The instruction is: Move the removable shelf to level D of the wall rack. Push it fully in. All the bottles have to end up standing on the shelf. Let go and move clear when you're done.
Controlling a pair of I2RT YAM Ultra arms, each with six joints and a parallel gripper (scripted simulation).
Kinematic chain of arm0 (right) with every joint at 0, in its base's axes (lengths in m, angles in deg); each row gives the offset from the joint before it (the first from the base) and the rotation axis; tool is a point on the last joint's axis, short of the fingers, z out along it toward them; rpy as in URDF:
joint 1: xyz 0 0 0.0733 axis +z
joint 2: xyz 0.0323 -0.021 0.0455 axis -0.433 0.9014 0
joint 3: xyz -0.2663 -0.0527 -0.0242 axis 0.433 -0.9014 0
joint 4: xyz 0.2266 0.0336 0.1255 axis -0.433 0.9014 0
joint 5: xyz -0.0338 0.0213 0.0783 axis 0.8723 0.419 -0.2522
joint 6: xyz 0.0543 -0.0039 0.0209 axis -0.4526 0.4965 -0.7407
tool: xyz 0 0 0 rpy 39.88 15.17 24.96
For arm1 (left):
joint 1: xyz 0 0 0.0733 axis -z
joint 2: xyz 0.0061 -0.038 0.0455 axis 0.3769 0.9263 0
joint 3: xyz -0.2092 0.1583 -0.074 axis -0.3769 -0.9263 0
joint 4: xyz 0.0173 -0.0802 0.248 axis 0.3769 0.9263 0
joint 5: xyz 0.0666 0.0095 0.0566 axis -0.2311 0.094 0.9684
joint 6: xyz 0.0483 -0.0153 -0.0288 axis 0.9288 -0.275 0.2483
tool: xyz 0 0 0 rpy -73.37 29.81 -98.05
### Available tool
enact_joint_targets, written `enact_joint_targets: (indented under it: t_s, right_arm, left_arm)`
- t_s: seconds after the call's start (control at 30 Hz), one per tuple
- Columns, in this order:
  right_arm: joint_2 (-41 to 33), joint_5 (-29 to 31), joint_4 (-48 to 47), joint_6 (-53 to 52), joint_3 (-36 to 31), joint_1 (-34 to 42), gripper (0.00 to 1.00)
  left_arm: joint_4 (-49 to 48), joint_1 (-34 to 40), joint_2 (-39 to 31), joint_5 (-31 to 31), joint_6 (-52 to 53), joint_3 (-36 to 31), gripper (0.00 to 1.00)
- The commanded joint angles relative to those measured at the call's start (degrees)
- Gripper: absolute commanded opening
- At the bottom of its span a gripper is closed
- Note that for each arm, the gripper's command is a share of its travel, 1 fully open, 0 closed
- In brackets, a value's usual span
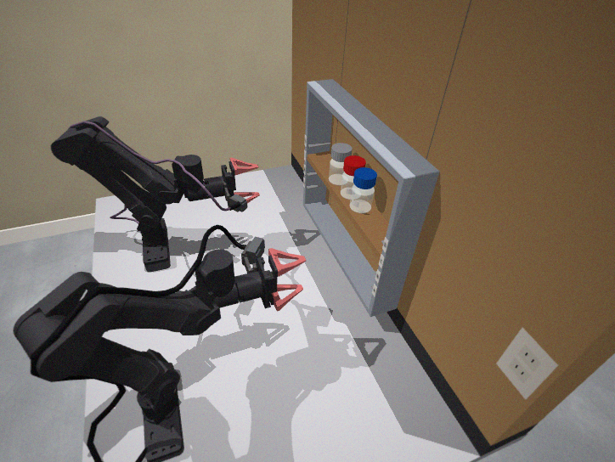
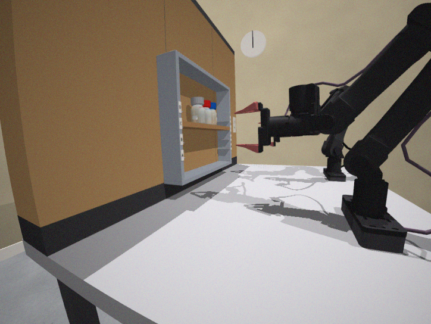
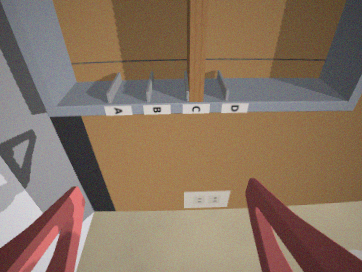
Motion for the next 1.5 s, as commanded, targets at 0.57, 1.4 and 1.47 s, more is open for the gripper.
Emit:
enact_joint_targets:
  t_s: [0.57,1.4,1.47]
  right_arm:
    - [1.04,1.04,-3.85,1.5,-0.5,0.67,1.0]
    - [1.04,1.04,-3.86,1.5,-0.51,0.67,1.0]
    - [1.04,1.04,-3.86,1.5,-0.51,0.67,1.0]
  left_arm:
    - [-3.72,0.89,1.19,1.27,2.19,-1.13,1.0]
    - [-3.73,0.89,1.2,1.27,2.19,-1.14,1.0]
    - [-3.73,0.89,1.2,1.27,2.19,-1.14,1.0]
